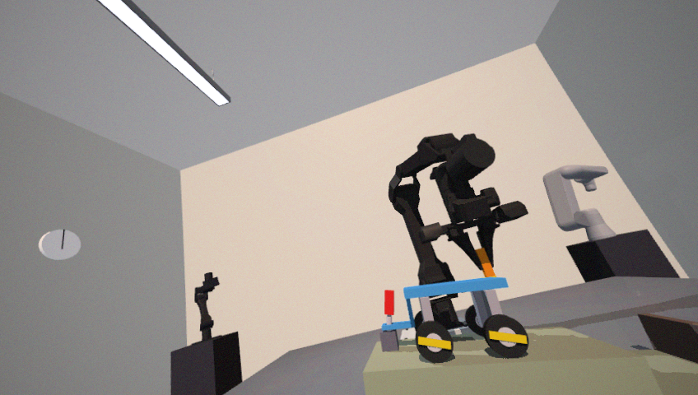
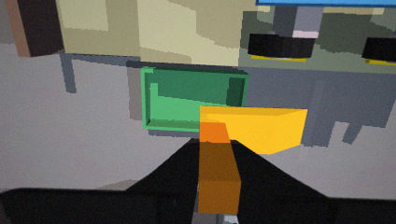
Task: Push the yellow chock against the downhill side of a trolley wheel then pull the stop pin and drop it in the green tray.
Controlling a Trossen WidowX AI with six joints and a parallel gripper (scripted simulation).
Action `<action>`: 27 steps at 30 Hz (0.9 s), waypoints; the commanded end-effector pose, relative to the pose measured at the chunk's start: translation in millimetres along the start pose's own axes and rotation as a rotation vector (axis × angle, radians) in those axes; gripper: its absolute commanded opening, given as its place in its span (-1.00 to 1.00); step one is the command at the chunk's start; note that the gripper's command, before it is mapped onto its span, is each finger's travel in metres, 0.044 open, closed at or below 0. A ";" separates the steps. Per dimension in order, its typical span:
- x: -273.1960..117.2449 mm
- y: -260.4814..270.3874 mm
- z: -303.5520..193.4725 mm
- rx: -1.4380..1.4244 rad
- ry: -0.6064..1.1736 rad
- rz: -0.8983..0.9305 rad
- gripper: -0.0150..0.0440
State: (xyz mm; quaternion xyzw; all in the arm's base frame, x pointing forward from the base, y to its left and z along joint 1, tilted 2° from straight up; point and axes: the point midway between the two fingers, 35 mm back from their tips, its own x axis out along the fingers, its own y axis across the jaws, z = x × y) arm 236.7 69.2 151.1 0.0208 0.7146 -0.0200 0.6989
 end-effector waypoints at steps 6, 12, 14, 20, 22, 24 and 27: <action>0.7 37.1 11.1 0.002 -0.003 0.009 -0.49; 1.0 52.9 15.7 0.003 -0.002 -0.009 -0.49; 1.1 55.1 16.0 0.003 -0.001 -0.048 -0.49; 1.0 58.5 16.3 0.003 -0.003 -0.105 -0.49; 1.8 58.8 19.2 0.003 -0.004 -0.105 -0.49; 3.2 59.5 24.7 0.003 -0.004 -0.105 -0.49; 4.9 60.3 33.3 0.003 -0.005 -0.105 -0.49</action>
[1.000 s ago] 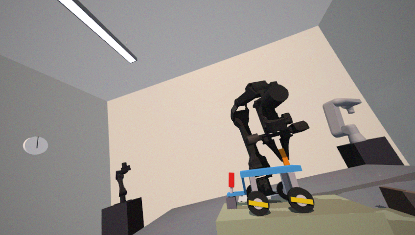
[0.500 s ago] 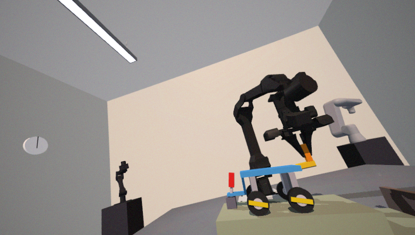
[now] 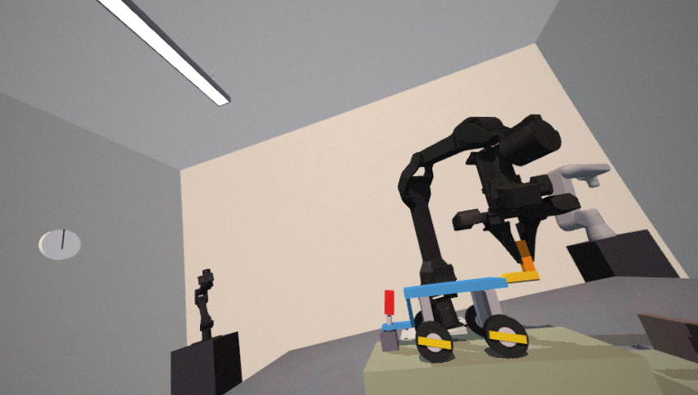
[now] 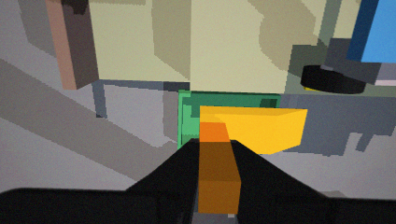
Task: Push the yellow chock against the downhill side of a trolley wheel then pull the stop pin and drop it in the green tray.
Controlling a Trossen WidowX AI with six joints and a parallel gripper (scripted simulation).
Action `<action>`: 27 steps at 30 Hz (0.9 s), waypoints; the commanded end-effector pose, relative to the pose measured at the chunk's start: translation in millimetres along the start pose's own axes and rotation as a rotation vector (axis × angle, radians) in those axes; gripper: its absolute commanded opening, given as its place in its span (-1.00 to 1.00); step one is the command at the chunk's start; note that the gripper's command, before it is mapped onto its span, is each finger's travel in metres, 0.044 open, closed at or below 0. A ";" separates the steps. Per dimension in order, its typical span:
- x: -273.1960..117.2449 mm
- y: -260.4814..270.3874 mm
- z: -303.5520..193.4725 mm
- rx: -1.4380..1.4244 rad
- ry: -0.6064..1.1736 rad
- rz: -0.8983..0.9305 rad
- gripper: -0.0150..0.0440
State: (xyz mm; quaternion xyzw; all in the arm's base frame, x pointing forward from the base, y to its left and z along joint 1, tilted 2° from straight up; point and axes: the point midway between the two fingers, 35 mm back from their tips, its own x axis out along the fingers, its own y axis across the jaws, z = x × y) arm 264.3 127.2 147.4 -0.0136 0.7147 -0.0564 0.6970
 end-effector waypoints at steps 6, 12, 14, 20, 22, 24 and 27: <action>4.0 2.2 22.0 -0.001 -0.006 -0.005 -0.49; 9.9 2.1 21.0 -0.001 -0.005 -0.005 -0.49; 16.2 2.4 20.9 -0.001 -0.005 -0.005 -0.49; 32.0 3.0 21.5 -0.001 -0.005 -0.005 -0.49; 37.3 3.0 21.6 -0.001 -0.005 -0.005 -0.49; 42.6 3.0 21.7 -0.001 -0.005 -0.005 -0.49; 50.4 2.9 21.9 -0.001 -0.005 -0.005 -0.49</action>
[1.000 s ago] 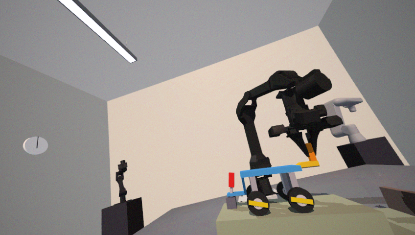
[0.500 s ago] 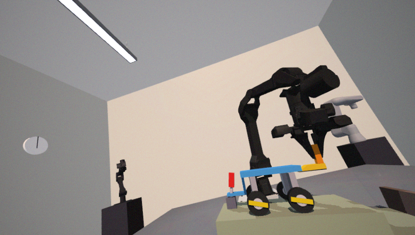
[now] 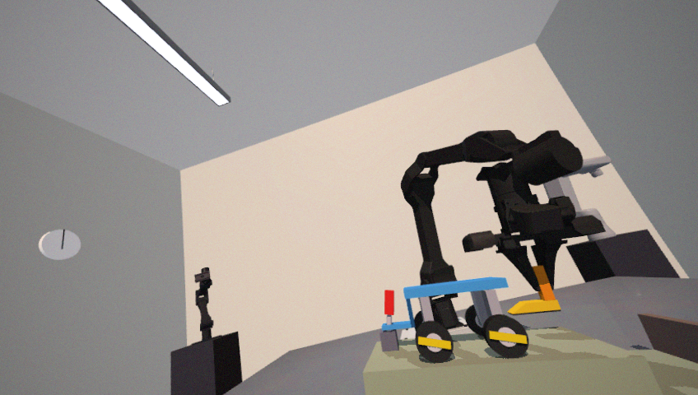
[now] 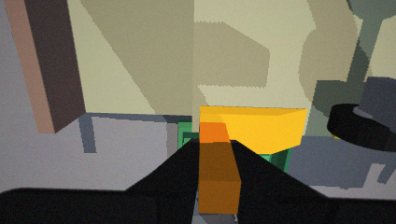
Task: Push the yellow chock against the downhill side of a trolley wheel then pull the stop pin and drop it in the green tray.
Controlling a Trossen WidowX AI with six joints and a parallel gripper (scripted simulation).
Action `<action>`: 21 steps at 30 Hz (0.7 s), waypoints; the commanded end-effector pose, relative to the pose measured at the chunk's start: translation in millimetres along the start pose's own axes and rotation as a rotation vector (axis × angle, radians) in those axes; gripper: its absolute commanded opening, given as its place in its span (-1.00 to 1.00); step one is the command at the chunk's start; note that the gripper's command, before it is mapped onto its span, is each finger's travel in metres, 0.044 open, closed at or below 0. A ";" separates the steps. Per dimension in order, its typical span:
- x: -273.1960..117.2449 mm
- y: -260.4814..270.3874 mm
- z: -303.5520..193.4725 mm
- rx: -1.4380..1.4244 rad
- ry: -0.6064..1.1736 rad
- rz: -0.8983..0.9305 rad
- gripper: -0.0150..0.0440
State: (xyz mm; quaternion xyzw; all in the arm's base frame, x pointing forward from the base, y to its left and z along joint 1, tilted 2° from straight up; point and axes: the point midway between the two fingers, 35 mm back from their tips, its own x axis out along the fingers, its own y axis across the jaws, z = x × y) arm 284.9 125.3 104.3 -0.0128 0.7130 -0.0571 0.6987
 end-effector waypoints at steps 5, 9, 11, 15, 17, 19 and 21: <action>20.6 -1.4 0.6 -0.003 -0.001 -0.005 -0.49; 25.5 -1.8 0.8 -0.003 -0.001 -0.005 -0.49; 25.1 -2.4 0.7 -0.003 -0.001 -0.005 -0.49; 24.4 -5.9 0.4 -0.003 -0.001 -0.006 -0.49; 24.4 -8.1 0.1 -0.003 -0.001 -0.006 -0.49; 24.8 -10.5 -0.1 -0.003 -0.001 -0.006 -0.49; 25.3 -12.7 -0.3 -0.003 -0.001 -0.006 -0.49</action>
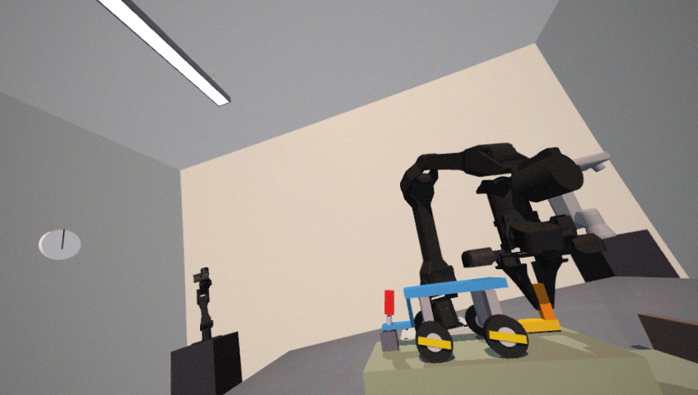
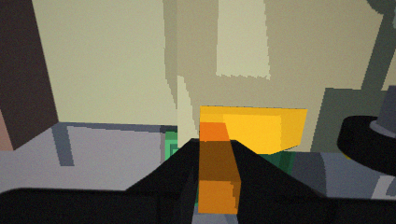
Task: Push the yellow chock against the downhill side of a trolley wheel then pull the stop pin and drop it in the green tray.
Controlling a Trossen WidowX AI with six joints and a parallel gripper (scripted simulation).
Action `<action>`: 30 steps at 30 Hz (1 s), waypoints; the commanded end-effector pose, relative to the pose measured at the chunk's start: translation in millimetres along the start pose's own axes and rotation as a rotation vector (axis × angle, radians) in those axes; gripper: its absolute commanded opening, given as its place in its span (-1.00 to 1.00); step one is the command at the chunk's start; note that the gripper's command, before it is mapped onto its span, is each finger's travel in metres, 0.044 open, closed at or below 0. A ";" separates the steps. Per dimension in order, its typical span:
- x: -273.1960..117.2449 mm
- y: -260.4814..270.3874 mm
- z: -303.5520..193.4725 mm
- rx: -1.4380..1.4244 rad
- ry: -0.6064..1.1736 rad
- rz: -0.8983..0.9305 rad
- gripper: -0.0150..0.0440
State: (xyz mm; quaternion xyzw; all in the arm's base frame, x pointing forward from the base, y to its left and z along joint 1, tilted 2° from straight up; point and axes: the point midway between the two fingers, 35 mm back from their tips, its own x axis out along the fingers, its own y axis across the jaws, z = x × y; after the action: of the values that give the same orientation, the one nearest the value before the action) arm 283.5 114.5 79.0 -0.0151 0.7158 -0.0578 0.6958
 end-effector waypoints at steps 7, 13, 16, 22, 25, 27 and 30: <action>-0.3 -10.2 -0.1 -0.001 -0.009 -0.002 -0.49; -0.3 -15.0 0.0 -0.001 -0.009 -0.003 -0.49; -0.3 -17.5 0.0 -0.001 -0.009 -0.003 -0.49; -0.4 -22.5 0.0 -0.001 -0.009 -0.003 -0.49; -0.4 -25.0 -0.1 -0.001 -0.009 -0.003 -0.49; -0.5 -26.7 -0.1 -0.001 -0.009 -0.004 -0.49; -0.5 -29.3 -0.1 -0.001 -0.009 -0.004 -0.49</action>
State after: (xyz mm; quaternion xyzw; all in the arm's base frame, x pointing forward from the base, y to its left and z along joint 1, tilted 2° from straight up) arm 281.9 89.6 81.3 -0.0158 0.7148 -0.0574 0.6968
